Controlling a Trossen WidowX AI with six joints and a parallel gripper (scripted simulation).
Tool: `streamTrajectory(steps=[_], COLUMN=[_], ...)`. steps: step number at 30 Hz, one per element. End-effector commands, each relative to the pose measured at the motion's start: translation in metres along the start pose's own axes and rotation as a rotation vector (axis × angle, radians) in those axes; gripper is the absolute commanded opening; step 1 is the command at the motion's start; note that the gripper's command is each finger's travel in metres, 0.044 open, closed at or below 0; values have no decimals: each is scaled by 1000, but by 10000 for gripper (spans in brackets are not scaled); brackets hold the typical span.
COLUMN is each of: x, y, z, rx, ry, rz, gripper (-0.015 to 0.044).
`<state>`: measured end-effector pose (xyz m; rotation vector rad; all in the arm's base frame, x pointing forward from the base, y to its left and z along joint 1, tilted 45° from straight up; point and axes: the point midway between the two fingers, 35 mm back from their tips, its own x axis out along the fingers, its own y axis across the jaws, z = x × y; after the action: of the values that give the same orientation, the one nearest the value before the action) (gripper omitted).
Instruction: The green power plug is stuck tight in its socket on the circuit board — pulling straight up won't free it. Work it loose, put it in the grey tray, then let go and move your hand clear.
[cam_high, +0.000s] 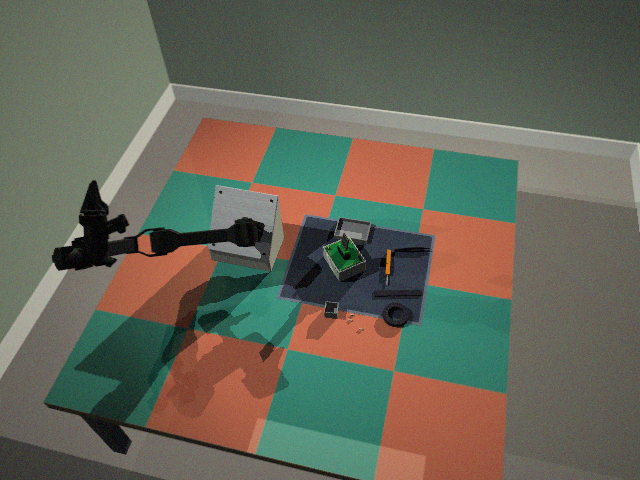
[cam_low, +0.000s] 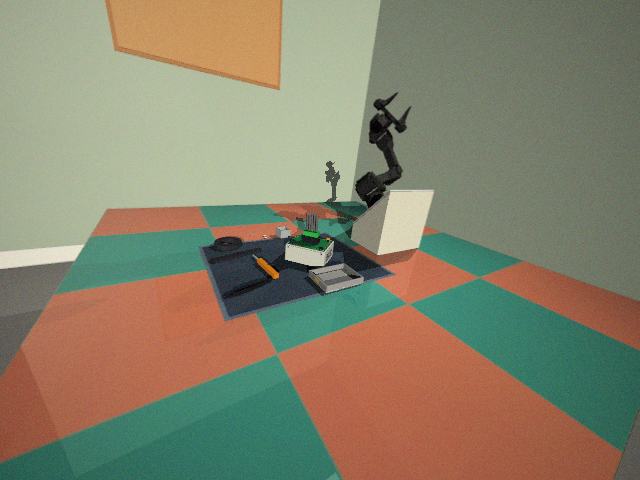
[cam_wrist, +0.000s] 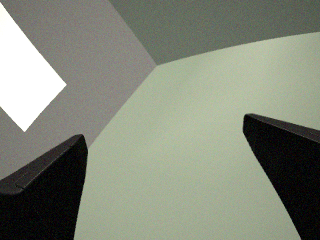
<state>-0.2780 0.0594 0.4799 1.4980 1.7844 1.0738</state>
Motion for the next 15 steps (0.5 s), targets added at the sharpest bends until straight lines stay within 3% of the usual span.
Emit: streamTrajectory(steps=[1, 8, 15], x=[0, 0, 0], y=[0, 27, 84], z=[0, 16, 67], rx=[0, -3, -91], ry=[0, -44, -160], rz=[0, 70, 149], gripper=[426, 430, 430])
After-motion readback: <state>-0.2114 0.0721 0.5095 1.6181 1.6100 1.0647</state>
